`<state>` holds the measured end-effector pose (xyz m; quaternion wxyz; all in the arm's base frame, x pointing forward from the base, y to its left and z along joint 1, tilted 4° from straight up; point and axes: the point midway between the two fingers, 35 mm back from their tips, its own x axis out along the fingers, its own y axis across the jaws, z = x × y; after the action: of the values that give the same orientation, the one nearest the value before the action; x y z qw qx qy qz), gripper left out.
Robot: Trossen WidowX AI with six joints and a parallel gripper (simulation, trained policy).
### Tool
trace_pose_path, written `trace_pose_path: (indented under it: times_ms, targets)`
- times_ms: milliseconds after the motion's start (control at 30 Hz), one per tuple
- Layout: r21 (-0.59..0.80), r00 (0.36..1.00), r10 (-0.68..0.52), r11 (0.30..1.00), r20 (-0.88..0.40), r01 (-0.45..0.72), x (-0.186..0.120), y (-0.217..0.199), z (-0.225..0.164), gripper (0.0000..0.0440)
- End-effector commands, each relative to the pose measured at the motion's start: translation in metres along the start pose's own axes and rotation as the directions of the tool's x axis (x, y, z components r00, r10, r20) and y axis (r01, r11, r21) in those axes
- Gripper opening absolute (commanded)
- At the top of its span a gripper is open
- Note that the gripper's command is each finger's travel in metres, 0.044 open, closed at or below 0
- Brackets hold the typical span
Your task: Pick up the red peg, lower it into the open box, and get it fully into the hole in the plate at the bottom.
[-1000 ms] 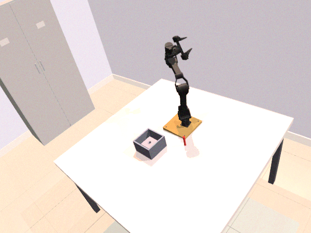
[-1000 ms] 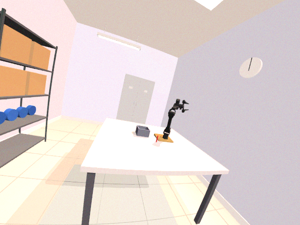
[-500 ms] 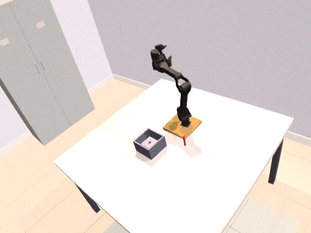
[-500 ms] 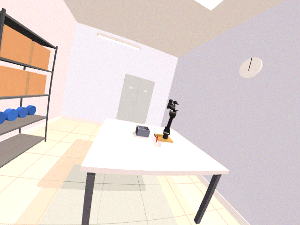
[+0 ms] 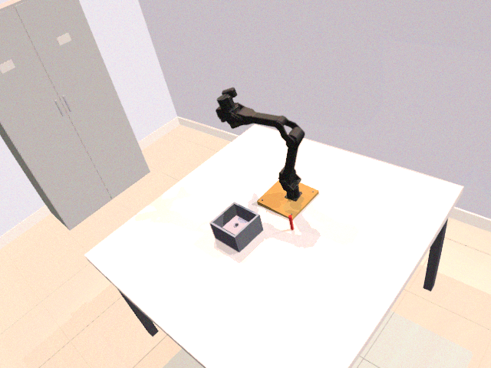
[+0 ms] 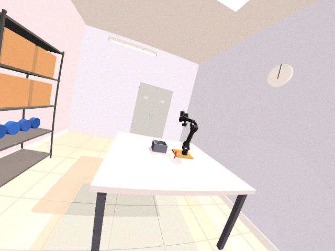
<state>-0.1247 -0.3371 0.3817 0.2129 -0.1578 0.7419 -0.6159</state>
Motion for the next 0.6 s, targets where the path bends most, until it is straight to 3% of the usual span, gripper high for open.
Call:
trace_pose_path:
  times_ms: [0,267,567]
  targets:
    - [0.030,0.992,0.023,0.999,0.124,-0.027,-0.026,0.011,0.027,0.0440]
    - [0.074,0.924,0.089,0.989,0.371,-0.125,-0.090,0.037,0.075,0.0440]
    - [0.079,0.776,0.185,0.954,0.603,-0.289,-0.173,0.071,0.107,0.0440]
